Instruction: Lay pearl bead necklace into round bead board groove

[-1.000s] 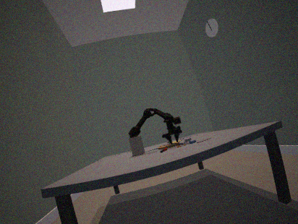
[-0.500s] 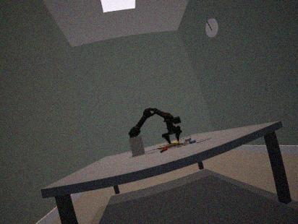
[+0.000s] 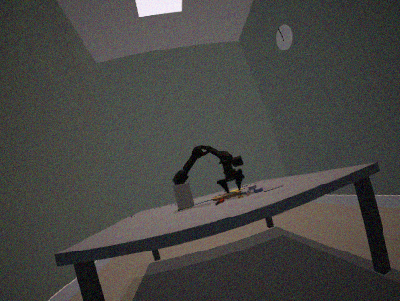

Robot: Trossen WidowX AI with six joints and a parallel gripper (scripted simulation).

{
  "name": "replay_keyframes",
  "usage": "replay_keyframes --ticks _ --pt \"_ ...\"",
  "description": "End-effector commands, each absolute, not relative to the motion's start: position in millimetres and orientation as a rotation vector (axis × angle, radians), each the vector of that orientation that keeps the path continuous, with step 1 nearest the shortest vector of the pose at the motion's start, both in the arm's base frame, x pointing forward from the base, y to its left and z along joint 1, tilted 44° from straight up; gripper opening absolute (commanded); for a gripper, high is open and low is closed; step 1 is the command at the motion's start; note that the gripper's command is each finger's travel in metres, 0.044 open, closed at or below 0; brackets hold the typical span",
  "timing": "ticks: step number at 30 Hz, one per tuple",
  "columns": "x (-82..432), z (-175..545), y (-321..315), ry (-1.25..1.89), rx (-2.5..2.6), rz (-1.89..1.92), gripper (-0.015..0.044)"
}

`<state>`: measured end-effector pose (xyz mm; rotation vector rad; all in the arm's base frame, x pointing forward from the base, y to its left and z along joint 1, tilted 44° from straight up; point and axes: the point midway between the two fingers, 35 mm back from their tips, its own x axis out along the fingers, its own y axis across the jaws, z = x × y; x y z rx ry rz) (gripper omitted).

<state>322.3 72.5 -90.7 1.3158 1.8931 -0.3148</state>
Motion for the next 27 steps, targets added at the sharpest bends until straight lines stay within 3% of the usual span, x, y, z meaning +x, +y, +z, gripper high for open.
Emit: replay_keyframes --ticks 1,13,27 --pt "322.7 -89.8 72.3 1.892 1.311 -0.308 0.044" --pt "320.9 -63.3 58.9 1.899 1.429 -0.492 0.0125" --pt "320.5 -73.9 68.6 1.892 1.428 -0.484 0.012"
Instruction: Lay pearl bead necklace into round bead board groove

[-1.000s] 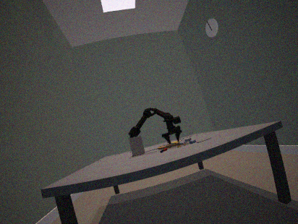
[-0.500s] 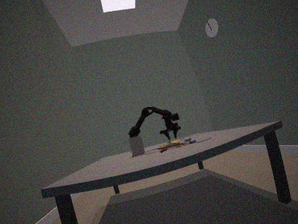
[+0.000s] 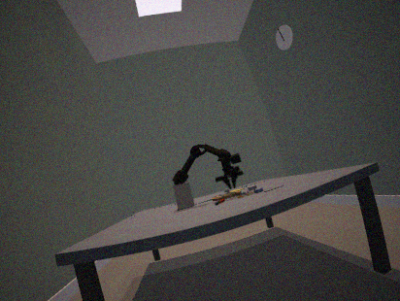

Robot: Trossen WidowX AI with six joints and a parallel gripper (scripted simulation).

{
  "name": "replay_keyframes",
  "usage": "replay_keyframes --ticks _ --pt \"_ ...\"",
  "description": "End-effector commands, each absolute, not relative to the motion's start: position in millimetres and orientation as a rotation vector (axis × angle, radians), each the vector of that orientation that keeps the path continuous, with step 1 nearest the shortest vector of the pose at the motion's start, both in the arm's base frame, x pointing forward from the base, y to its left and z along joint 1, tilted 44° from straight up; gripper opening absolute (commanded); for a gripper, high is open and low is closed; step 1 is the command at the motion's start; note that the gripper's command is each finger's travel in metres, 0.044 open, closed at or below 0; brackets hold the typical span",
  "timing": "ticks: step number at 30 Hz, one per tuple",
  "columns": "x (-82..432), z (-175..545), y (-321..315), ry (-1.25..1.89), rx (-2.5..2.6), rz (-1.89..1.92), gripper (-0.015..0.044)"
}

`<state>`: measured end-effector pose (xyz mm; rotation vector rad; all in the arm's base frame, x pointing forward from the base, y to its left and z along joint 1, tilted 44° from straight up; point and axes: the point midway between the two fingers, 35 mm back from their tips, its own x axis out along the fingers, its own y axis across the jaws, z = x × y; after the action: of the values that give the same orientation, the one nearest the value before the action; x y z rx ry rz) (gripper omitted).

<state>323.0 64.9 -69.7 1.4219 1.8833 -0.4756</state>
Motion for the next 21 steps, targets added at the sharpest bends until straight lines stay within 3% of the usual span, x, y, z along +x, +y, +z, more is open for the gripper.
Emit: replay_keyframes --ticks 1,19,21 --pt "320.1 -75.0 69.7 1.893 1.428 -0.485 0.012" --pt "315.3 -89.2 83.7 1.9 1.431 -0.49 0.012" --pt "316.8 -86.9 83.0 1.894 1.423 -0.481 0.0067"
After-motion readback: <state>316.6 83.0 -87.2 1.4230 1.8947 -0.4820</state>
